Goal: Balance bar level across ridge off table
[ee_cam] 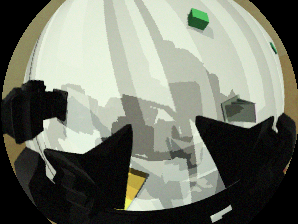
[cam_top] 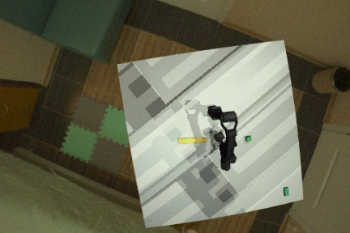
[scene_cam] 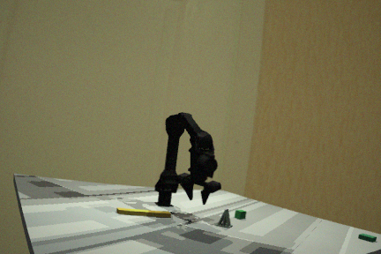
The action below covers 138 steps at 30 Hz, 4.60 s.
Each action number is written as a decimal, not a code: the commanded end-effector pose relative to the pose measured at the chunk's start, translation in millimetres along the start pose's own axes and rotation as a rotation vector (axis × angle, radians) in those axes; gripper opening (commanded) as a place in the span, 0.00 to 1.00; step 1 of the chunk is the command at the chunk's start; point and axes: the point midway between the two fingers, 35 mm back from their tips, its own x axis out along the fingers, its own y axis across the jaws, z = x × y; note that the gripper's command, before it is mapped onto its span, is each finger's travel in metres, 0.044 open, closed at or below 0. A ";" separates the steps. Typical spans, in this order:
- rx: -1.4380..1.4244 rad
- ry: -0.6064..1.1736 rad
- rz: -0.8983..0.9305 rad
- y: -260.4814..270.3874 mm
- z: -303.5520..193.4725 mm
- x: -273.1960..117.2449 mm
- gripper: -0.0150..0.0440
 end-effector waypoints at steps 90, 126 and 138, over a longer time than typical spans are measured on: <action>0.472 0.271 -0.114 85.5 -169.6 15.0 0.79; 0.474 0.272 -0.118 83.7 -160.5 -36.9 0.25; 0.473 0.271 -0.116 85.8 -151.0 -66.1 0.25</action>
